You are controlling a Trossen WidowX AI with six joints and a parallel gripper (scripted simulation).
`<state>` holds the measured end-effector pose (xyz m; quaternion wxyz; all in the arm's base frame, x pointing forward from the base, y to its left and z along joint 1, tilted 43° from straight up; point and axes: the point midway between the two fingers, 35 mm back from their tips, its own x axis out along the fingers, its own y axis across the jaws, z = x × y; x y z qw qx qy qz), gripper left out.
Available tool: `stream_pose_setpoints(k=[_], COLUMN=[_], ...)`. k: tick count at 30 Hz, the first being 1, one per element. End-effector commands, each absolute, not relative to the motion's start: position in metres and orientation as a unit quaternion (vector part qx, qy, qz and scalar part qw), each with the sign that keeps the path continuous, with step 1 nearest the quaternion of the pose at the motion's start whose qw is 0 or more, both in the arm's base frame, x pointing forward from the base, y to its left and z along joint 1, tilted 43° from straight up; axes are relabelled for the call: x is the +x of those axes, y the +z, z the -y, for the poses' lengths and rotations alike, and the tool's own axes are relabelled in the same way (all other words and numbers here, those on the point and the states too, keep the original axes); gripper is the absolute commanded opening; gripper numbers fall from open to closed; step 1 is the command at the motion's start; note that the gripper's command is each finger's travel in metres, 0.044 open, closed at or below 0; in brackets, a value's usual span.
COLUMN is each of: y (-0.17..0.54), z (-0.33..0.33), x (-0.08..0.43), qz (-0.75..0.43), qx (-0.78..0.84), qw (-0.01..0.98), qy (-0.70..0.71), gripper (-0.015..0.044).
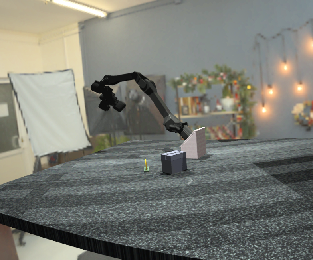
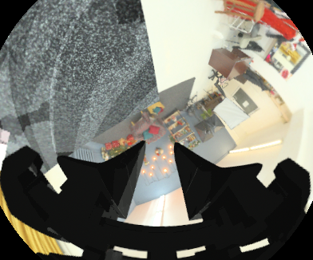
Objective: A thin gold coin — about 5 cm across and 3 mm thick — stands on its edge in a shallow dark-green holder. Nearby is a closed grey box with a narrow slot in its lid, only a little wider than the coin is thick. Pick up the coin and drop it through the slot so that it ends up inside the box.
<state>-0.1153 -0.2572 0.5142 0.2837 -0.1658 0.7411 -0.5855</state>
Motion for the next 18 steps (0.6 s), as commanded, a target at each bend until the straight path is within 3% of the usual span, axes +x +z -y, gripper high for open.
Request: stream_pose_setpoints(k=[1, 8, 18], y=[0.480, 0.427, 0.341], z=[0.300, 0.327, 0.314], x=[-0.062, 0.032, 0.158], qz=[-0.725, -0.691, -0.683], qx=[-0.201, -0.236, -0.269], qw=[0.363, 0.468, 0.559], qy=[-0.550, -0.497, -0.385], gripper=[0.0161, 0.0161, 0.0161])
